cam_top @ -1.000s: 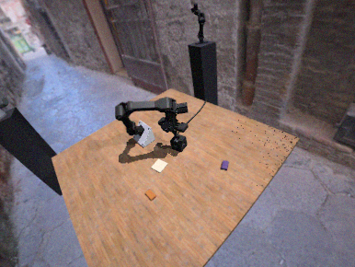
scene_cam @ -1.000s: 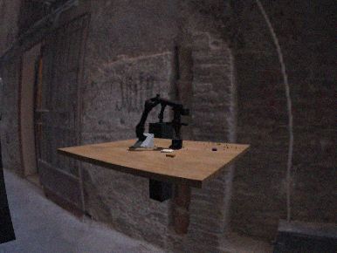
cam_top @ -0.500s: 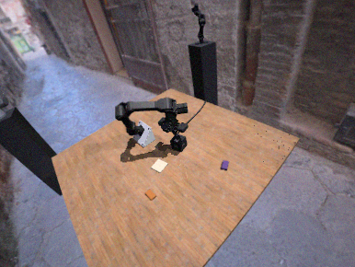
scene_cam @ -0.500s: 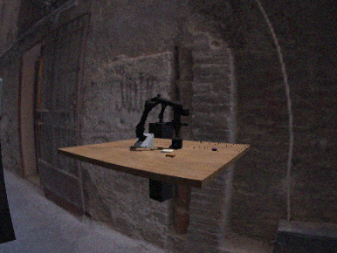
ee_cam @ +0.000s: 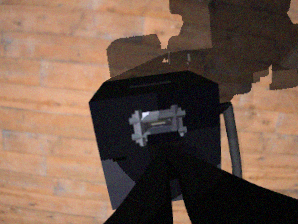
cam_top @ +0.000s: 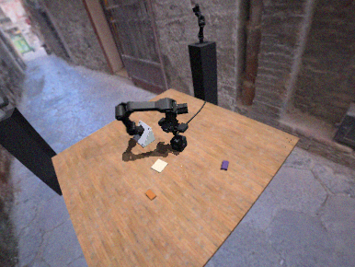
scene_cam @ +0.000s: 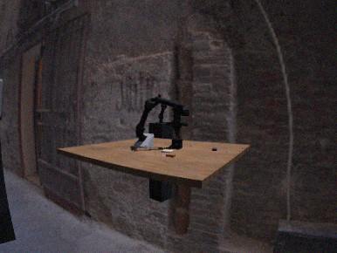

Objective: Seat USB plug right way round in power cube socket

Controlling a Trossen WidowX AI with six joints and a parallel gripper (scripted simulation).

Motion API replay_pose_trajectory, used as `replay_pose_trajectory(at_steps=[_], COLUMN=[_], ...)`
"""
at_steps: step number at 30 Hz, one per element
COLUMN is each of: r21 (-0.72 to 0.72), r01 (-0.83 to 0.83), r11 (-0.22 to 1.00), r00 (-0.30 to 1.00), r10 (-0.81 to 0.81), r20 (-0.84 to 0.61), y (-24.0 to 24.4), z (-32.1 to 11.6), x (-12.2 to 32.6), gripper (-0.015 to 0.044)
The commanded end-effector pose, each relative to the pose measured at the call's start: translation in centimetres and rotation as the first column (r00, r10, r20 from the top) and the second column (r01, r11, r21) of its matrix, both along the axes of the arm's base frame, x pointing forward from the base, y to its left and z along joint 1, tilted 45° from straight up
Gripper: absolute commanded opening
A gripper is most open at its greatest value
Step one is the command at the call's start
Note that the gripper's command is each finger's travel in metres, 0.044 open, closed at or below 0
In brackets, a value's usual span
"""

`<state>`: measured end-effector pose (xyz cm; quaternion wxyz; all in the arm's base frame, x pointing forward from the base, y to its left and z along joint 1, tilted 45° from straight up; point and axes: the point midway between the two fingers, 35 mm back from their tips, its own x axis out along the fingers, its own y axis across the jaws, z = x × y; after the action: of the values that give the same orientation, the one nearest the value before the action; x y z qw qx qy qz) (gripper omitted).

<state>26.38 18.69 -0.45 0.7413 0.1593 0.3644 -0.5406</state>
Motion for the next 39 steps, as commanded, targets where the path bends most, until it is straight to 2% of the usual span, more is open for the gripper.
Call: replay_pose_trajectory(at_steps=[1,39], r21=[-0.002,-0.002], r01=[-0.007,-0.007], r11=[1.000,1.000], r00=[1.000,1.000], r10=[0.007,0.007], r20=[-0.001,-0.001], y=[-0.07,-0.39], z=[-0.01,-0.34], x=[0.03,0.10], gripper=[0.0000,0.0000])
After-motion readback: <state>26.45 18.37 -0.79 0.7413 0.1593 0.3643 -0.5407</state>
